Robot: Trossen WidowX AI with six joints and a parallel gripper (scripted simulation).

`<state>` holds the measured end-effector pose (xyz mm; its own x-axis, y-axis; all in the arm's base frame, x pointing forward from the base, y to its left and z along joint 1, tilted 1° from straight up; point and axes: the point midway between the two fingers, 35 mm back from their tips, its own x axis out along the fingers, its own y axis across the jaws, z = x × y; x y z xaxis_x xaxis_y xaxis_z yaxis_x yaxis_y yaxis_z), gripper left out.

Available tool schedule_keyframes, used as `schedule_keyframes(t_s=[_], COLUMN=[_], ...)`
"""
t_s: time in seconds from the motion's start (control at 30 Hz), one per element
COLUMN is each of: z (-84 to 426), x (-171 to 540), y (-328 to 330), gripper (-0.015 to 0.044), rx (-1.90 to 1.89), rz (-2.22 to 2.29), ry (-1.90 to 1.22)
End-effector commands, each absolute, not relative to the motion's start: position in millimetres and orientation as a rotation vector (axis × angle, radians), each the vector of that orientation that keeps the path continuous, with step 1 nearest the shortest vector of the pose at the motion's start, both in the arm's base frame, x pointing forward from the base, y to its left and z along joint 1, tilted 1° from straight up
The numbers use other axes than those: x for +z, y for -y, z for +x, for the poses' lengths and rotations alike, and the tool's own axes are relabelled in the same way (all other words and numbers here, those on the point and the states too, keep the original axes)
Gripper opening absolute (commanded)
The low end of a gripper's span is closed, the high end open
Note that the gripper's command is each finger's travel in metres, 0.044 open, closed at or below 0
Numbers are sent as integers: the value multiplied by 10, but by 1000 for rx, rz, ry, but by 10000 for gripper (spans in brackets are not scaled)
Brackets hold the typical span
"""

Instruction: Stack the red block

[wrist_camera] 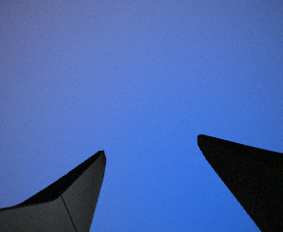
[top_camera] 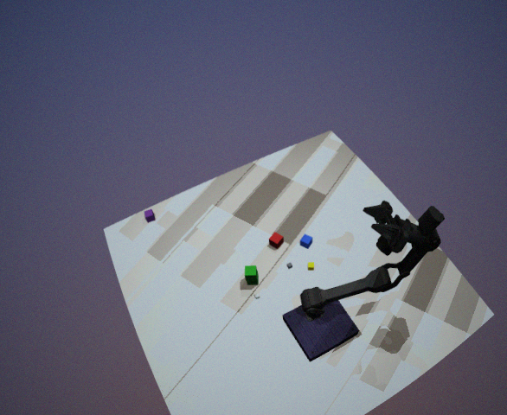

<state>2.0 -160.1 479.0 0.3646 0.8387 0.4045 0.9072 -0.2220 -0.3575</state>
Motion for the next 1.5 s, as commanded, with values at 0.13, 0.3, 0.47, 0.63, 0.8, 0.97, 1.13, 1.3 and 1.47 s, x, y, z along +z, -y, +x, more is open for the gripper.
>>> schedule_keyframes(t_s=[0.13, 0.3, 0.47, 0.63, 0.8, 0.97, 1.13, 1.3, 1.47], z=[-1, 4, 90, 170, 363, 652, 1023, 1444, 1863], x=[4892, 5038, 5078, 5089, 5062, 4955, 4780, 4534, 4213], y=[1377, 963, 552, 274, -227, -671, -1031, -1297, -1407], gripper=[440, 440, 440, 440, 440, 440, 440, 440, 440], rx=[-89, 52, 192, 294, 476, 638, 762, 853, 903], rz=[-2095, -2088, -2108, -2113, -2090, -2047, -1985, -1897, -1787], ry=[1479, 1416, 1318, 1235, 1074, 870, 635, 386, 118])
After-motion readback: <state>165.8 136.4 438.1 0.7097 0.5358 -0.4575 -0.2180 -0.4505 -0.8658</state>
